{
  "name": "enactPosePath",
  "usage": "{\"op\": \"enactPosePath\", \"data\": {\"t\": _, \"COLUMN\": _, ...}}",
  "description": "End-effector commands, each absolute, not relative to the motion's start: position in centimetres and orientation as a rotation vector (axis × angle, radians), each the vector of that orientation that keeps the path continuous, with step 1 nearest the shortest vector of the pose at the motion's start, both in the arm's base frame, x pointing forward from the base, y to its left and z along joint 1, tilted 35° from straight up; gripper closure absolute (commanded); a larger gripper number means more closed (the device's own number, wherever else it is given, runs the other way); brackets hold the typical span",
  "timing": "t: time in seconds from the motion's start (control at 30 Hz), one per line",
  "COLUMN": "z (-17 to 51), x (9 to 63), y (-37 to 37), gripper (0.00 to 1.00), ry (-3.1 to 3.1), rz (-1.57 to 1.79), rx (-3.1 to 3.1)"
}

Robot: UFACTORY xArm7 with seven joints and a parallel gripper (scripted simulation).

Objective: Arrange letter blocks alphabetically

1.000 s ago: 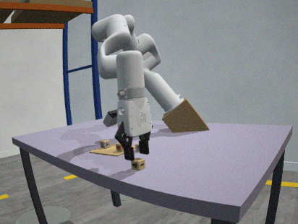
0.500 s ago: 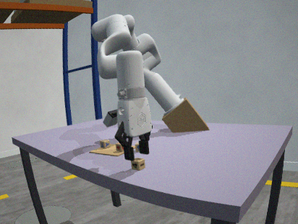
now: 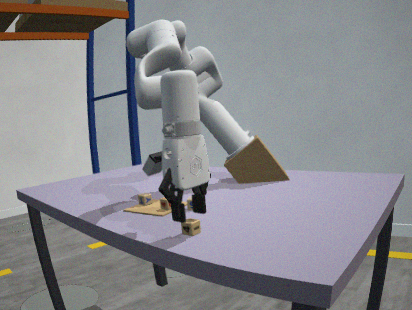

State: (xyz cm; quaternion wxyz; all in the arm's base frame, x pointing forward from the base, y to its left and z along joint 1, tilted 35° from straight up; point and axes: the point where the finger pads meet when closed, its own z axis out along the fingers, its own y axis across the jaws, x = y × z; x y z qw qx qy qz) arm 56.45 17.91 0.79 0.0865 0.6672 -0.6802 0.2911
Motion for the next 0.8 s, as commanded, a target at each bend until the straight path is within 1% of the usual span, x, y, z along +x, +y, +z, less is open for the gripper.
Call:
{"op": "enactPosePath", "data": {"t": 0.0, "z": 0.9, "x": 56.5, "y": 18.2, "gripper": 0.31, "ry": -2.028, "rz": 0.869, "rx": 1.993}}
{"op": "enactPosePath", "data": {"t": 0.77, "z": -1.1, "x": 57.2, "y": 16.9, "gripper": 0.31, "ry": -2.028, "rz": 0.869, "rx": 1.993}}
